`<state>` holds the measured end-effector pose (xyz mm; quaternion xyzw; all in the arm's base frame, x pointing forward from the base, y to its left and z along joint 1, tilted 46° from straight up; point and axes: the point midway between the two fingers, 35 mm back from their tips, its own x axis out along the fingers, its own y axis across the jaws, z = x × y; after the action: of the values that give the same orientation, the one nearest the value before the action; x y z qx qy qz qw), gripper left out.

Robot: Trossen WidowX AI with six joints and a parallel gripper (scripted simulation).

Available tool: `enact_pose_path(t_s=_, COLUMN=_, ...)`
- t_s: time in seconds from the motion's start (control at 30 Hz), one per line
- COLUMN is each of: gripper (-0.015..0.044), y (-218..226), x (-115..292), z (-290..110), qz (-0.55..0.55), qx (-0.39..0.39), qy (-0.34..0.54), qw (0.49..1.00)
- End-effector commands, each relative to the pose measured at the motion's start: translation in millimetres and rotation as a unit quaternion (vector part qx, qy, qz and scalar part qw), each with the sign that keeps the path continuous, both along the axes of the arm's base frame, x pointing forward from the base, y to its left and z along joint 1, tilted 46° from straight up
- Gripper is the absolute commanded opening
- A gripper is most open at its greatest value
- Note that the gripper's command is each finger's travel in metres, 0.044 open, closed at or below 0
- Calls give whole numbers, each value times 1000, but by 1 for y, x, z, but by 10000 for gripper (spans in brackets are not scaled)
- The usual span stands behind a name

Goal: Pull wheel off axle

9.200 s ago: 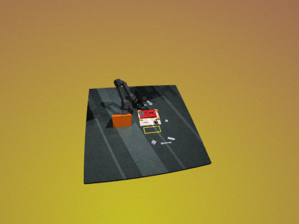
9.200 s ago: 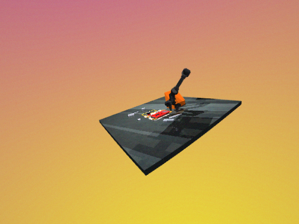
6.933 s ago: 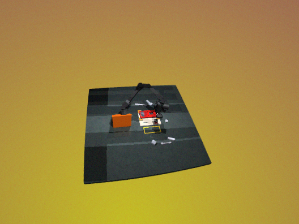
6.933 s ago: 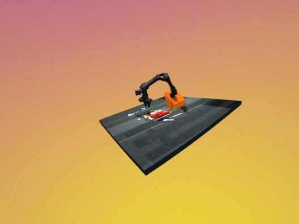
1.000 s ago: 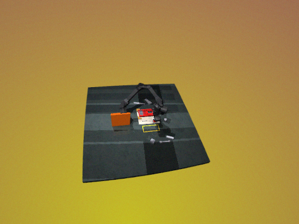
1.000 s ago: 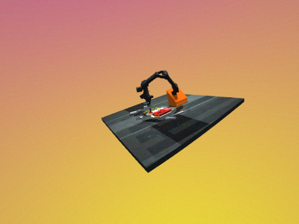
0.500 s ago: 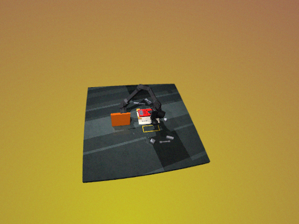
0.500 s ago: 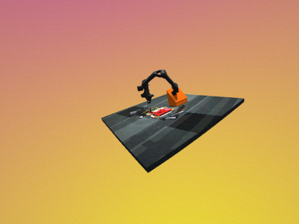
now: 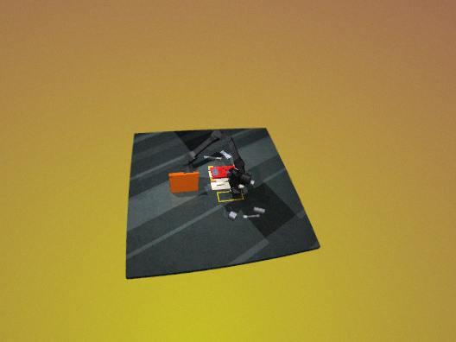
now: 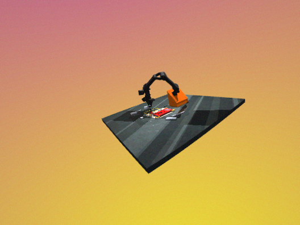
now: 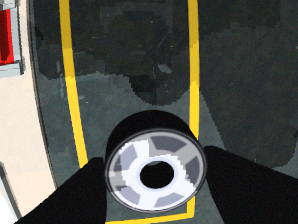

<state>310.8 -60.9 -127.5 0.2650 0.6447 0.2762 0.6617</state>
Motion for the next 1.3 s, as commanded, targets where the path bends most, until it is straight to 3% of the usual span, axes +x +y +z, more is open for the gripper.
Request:
enact_pose_path(t_s=0.0, gripper=0, y=24, x=-3, z=-20, qz=0, qx=6, qy=8, qw=1000)
enact_pose_path(t_s=0.37, gripper=0, y=46, x=-6, z=-40, qz=0, qx=8, qy=8, qw=1000)
enact_pose_path(t_s=0.73, gripper=289, y=41, x=-5, z=-35, qz=4, qx=5, qy=6, qw=1000)
enact_pose_path(t_s=0.97, gripper=300, y=0, x=-5, z=3, qz=0, qx=6, qy=8, qw=1000)
enact_pose_path(t_s=1.1, gripper=300, y=-2, x=-5, z=5, qz=0, qx=6, qy=8, qw=1000)
enact_pose_path(t_s=1.27, gripper=431, y=-8, x=-38, z=26, qz=-5, qx=3, qy=7, qw=1000)
